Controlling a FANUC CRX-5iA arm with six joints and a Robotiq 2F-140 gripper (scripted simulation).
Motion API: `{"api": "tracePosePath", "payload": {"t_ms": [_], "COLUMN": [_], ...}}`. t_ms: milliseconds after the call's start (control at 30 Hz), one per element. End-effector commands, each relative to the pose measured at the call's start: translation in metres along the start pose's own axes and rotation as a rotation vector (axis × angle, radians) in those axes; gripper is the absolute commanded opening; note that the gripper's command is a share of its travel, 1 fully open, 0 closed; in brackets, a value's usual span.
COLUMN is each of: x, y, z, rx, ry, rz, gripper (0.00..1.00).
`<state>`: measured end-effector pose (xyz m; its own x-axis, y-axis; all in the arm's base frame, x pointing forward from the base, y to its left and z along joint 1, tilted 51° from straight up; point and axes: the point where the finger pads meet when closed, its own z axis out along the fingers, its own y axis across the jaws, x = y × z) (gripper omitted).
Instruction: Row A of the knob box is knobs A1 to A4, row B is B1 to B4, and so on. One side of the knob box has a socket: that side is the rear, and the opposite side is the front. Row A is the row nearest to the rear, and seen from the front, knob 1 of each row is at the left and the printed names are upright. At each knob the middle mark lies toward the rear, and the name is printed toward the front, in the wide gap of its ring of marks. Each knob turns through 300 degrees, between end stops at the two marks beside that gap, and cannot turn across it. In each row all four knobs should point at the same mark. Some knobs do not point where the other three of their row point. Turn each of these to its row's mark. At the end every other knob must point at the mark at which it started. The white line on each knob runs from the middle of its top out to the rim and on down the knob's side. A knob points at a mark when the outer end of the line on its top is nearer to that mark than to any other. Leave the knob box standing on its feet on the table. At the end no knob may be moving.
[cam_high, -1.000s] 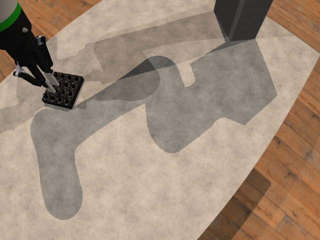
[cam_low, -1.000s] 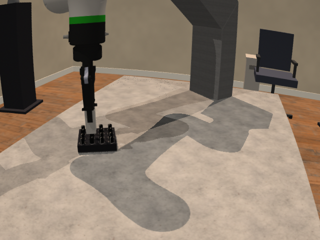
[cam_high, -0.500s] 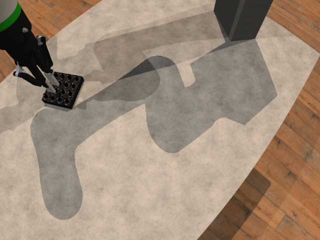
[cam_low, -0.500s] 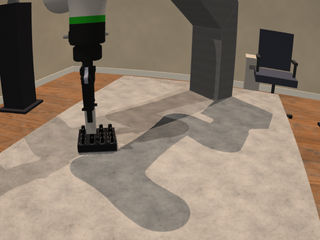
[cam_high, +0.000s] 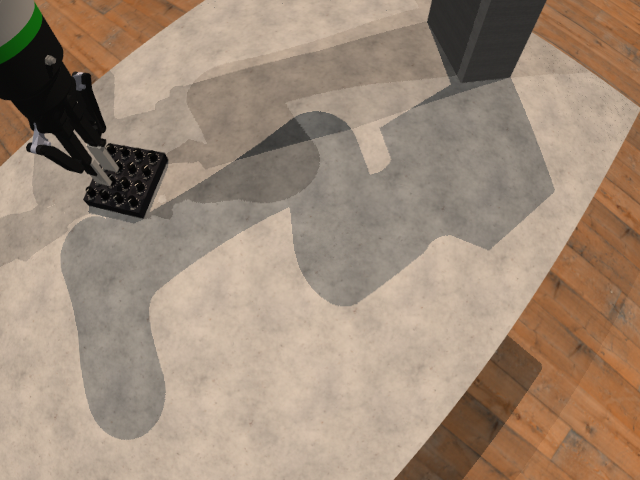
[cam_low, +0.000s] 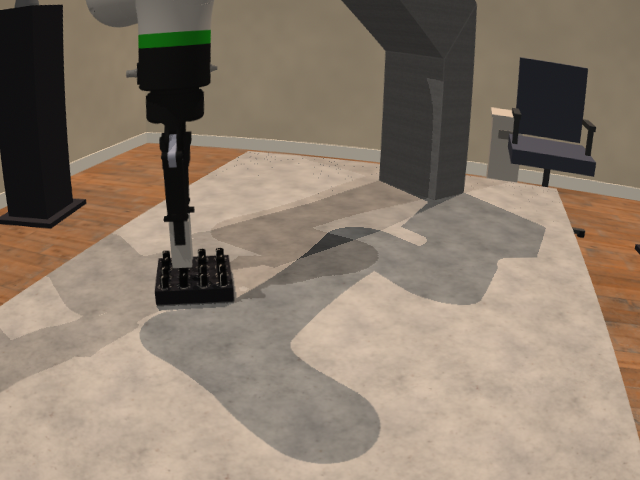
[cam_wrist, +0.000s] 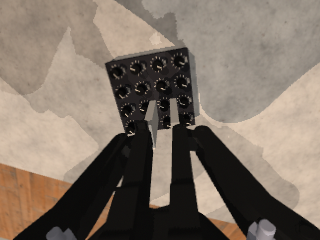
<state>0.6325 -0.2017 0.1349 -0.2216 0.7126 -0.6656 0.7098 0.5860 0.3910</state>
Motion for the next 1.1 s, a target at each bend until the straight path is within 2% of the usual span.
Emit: {"api": "tracePosePath", "payload": {"t_ms": [0, 1067], "x": [0.000, 0.000], "y": [0.000, 0.000], "z": [0.000, 0.013], "rx": [0.012, 0.012], "ry": [-0.011, -0.011], "rz": [0.000, 0.000], "gripper": [0.12, 0.12]}}
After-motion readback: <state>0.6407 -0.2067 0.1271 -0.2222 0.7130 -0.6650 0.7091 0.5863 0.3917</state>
